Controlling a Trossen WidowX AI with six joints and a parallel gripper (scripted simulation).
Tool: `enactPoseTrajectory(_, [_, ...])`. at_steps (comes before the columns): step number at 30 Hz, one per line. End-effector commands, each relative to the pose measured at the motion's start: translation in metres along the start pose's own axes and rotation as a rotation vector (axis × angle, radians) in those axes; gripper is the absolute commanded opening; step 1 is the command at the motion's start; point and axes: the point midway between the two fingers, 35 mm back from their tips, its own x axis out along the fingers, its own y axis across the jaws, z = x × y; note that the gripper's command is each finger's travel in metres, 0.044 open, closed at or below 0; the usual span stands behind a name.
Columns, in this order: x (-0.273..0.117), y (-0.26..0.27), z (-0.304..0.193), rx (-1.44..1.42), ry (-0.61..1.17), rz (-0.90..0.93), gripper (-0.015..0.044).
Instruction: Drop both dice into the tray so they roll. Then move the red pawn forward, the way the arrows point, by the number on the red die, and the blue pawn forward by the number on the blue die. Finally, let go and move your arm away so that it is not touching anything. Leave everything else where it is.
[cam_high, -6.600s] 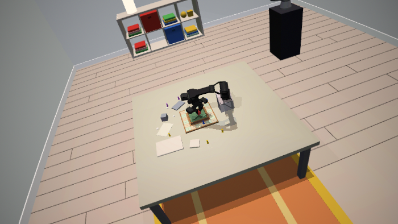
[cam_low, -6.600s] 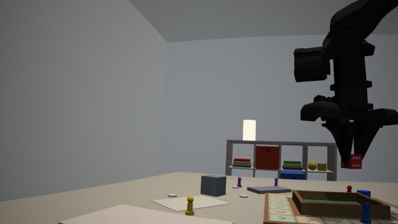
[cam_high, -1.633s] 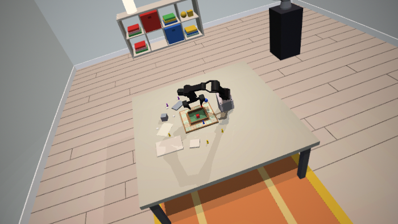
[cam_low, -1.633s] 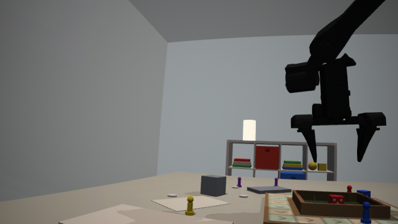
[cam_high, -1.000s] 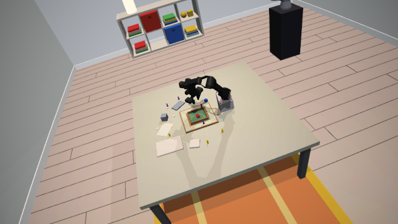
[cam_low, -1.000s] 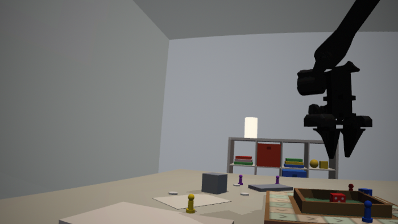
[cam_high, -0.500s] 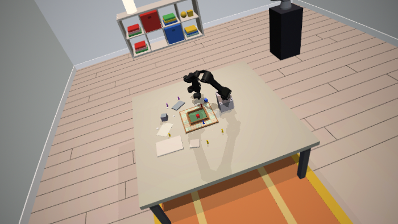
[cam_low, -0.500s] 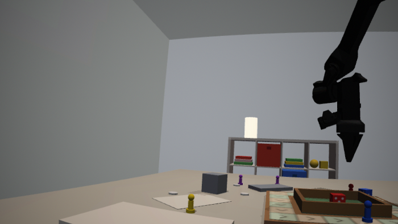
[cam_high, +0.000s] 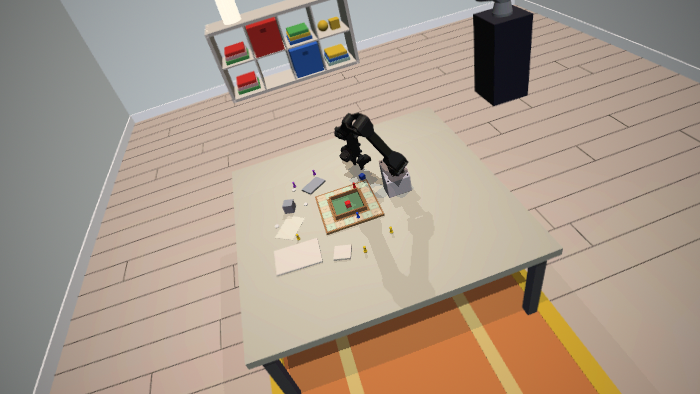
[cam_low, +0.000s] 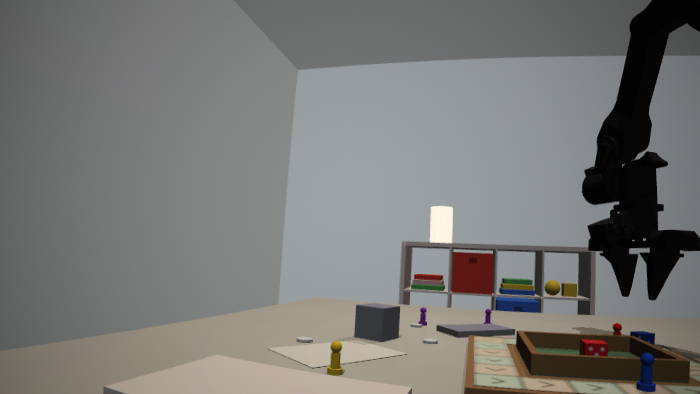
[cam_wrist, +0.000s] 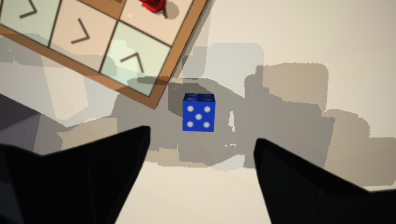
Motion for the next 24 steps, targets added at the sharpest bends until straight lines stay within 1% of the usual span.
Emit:
enactPoseTrajectory(1, [0.006,0.0,-0.009,-0.072,0.002,0.013,0.0275])
enactPoseTrajectory(5, [0.008,0.001,-0.008,-0.072,0.002,0.014,0.0275])
enactPoseTrajectory(7, [0.02,0.001,-0.008,-0.072,0.001,0.014,0.0275])
enactPoseTrajectory(11, [0.024,0.001,-0.008,-0.072,0.001,0.014,0.0275])
enactPoseTrajectory(14, [0.038,0.002,-0.008,-0.072,0.001,0.014,0.0275])
enactPoseTrajectory(24, [0.048,0.002,-0.007,-0.072,0.0,0.015,0.0275])
